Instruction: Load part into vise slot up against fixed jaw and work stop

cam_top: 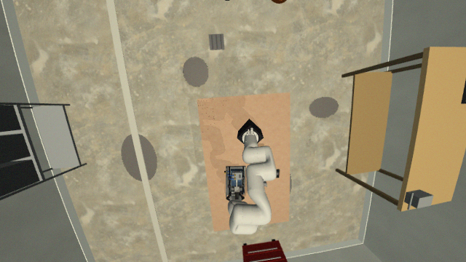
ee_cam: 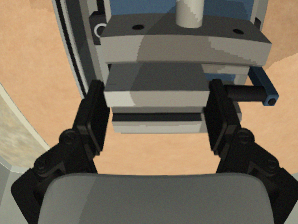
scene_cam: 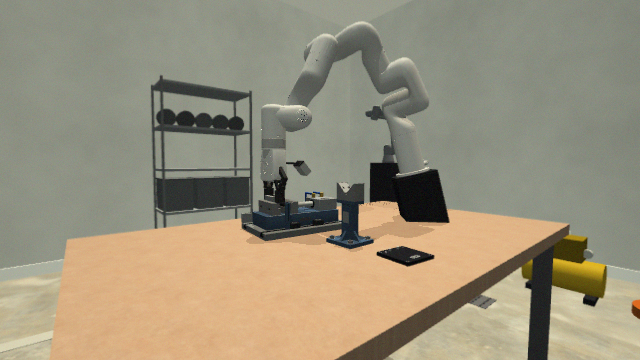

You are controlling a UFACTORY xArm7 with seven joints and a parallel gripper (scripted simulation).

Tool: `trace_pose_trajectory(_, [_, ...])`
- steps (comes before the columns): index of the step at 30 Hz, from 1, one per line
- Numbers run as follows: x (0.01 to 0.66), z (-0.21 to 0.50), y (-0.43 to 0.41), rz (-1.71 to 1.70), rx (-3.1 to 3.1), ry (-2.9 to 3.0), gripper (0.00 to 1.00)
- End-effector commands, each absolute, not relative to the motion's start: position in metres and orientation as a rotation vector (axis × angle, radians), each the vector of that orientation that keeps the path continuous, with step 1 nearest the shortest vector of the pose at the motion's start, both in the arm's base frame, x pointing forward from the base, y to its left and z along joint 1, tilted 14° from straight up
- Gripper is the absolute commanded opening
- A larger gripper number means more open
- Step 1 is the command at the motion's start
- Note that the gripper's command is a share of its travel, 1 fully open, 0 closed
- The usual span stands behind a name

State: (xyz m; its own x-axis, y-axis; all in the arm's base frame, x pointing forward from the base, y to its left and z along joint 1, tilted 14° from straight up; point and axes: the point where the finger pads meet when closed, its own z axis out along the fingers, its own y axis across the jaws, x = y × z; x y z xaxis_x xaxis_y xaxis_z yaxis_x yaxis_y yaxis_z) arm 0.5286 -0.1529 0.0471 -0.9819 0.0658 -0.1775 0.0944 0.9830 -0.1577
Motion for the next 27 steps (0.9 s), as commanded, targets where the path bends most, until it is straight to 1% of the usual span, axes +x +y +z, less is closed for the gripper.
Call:
trace_pose_trajectory(1, [0.5301, 0.0489, -0.1530, -0.247, 0.120, 2.952, 0.81])
trace_pose_trajectory(27, [0.5285, 0.0577, -0.1514, -0.247, 0.120, 2.952, 0.81])
